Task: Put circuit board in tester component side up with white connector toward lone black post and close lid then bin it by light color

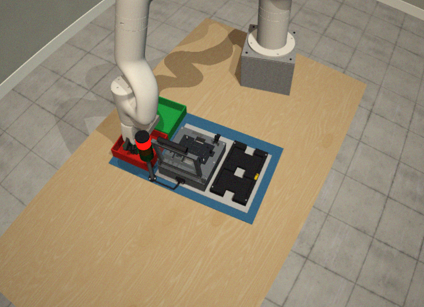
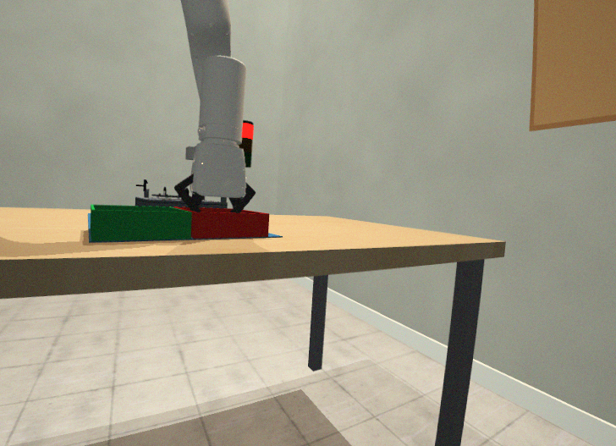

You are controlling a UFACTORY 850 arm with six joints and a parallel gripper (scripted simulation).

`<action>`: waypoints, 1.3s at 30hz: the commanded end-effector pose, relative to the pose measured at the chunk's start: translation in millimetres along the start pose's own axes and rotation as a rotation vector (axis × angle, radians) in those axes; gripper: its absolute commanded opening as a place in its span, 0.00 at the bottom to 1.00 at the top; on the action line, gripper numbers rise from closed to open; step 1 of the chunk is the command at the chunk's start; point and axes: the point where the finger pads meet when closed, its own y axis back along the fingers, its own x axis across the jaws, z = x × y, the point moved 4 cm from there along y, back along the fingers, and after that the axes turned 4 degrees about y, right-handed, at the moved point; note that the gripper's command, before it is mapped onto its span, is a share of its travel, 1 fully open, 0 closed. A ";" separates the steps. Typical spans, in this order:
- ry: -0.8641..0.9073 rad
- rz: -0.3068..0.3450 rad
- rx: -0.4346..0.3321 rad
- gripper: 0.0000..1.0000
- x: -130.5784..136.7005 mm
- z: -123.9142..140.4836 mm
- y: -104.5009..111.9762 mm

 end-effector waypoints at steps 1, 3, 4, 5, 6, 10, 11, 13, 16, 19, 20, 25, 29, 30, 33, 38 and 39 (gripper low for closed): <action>0.000 0.002 -0.001 0.79 1.0 0.6 0.8; 0.000 0.002 -0.001 0.79 1.0 0.6 0.8; 0.000 0.002 -0.001 0.79 1.0 0.6 0.8; 0.000 0.002 -0.001 0.79 1.0 0.6 0.8; 0.000 0.002 -0.001 0.79 1.0 0.6 0.8; 0.000 0.002 -0.001 0.79 1.0 0.6 0.7; 0.000 0.002 -0.001 0.79 1.0 0.6 0.6; 0.000 0.002 -0.001 0.79 1.0 0.6 0.3; 0.000 0.002 -0.001 0.79 1.0 0.6 -0.3; 0.000 0.002 -0.001 0.79 1.0 0.6 -0.6; 0.000 0.002 -0.001 0.79 1.0 0.6 -0.6; 0.000 0.002 -0.001 0.79 1.0 0.6 -0.6; 0.000 0.002 -0.001 0.79 1.0 0.6 -0.6; 0.000 0.002 -0.001 0.79 1.0 0.6 -0.6; 0.000 0.002 -0.001 1.00 1.0 0.6 -0.6; 0.000 0.002 -0.001 1.00 1.0 0.6 -0.6; 0.000 0.002 -0.001 1.00 1.0 0.6 -0.6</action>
